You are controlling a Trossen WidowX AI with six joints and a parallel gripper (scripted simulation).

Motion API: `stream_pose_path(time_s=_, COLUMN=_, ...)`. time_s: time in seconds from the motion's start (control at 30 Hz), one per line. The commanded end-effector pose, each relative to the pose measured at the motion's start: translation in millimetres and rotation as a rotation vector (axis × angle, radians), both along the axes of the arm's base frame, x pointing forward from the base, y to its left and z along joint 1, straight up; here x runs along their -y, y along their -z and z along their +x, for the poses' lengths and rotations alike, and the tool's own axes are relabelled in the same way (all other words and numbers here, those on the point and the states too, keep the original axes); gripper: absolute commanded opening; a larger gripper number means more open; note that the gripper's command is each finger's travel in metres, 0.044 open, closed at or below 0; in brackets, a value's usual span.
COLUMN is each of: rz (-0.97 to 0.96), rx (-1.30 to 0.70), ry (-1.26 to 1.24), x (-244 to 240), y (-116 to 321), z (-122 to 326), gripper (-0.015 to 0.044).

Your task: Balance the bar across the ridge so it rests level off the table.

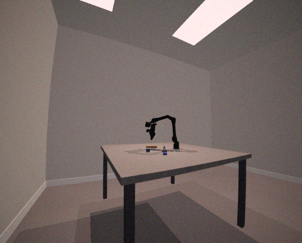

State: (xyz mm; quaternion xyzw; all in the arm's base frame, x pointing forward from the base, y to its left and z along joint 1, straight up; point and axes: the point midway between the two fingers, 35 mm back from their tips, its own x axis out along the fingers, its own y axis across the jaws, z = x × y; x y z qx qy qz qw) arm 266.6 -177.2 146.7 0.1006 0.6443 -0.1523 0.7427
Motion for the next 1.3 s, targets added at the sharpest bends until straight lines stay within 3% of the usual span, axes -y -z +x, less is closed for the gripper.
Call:
stream_pose_path(time_s=0.0, rz=0.039, rx=-0.051, ry=0.022, x=8.1, y=14.5, z=-17.5, gripper=0.0315)
stream_pose_path(time_s=0.23, rz=0.082, rx=-0.099, ry=0.060, x=19.9, y=27.8, z=-41.2, gripper=0.0315)
stream_pose_path(time_s=0.63, rz=0.082, rx=-0.099, ry=0.060, x=20.8, y=71.9, z=-40.3, gripper=0.0315)
stream_pose_path(time_s=1.27, rz=0.082, rx=-0.099, ry=0.060, x=21.2, y=93.0, z=-39.8, gripper=0.0315)
